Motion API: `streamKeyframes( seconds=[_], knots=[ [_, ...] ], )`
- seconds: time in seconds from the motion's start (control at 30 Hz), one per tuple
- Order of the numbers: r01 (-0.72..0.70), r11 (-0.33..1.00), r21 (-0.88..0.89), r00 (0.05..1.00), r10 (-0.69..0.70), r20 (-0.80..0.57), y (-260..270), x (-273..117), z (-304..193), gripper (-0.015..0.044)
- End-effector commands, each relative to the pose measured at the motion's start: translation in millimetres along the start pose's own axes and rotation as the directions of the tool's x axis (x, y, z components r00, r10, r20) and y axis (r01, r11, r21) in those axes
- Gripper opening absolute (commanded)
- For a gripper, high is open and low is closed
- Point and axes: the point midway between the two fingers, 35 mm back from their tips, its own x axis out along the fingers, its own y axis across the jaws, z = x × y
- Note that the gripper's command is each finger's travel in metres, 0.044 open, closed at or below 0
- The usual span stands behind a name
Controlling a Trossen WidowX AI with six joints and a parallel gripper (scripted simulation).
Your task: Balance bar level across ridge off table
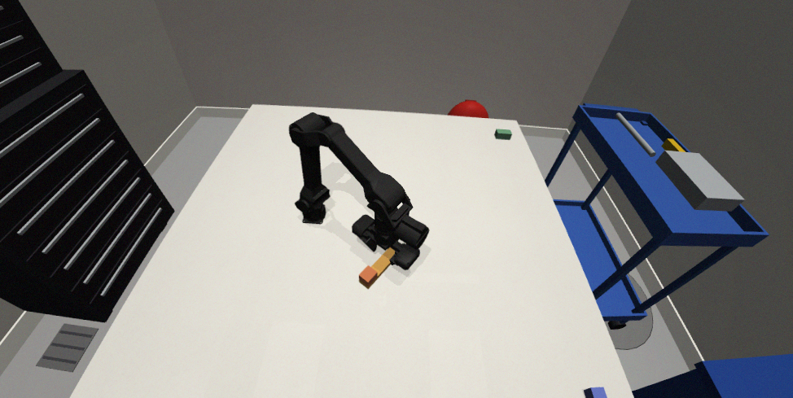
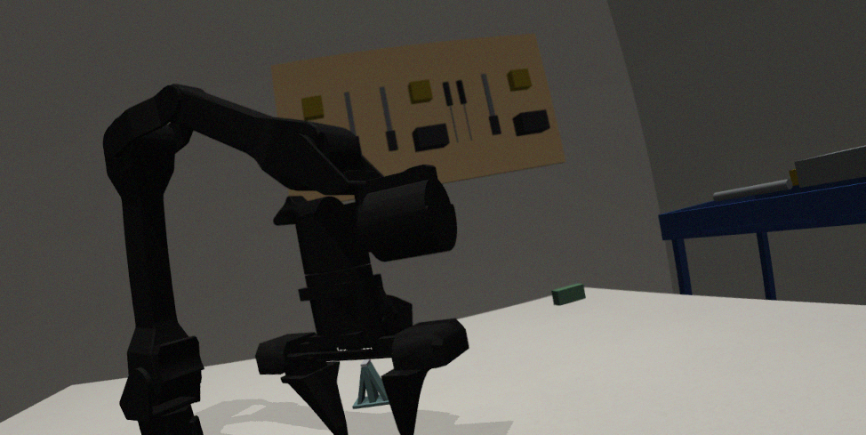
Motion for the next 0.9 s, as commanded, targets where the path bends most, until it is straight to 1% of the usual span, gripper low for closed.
streamKeyframes(
  seconds=[0.0, 0.6, 0.87],
  knots=[
    [0.001, 1.0, 0.003, 1.0, -0.001, 0.003, 0.0, 7.2, 0.5, 0.0315],
    [0.001, 1.0, 0.003, 1.0, -0.001, 0.003, 0.0, 32.0, 0.6, 0.0315],
    [0.001, 1.0, 0.003, 1.0, -0.001, 0.003, 0.1, 33.0, 0.6, 0.0315]
  ],
)
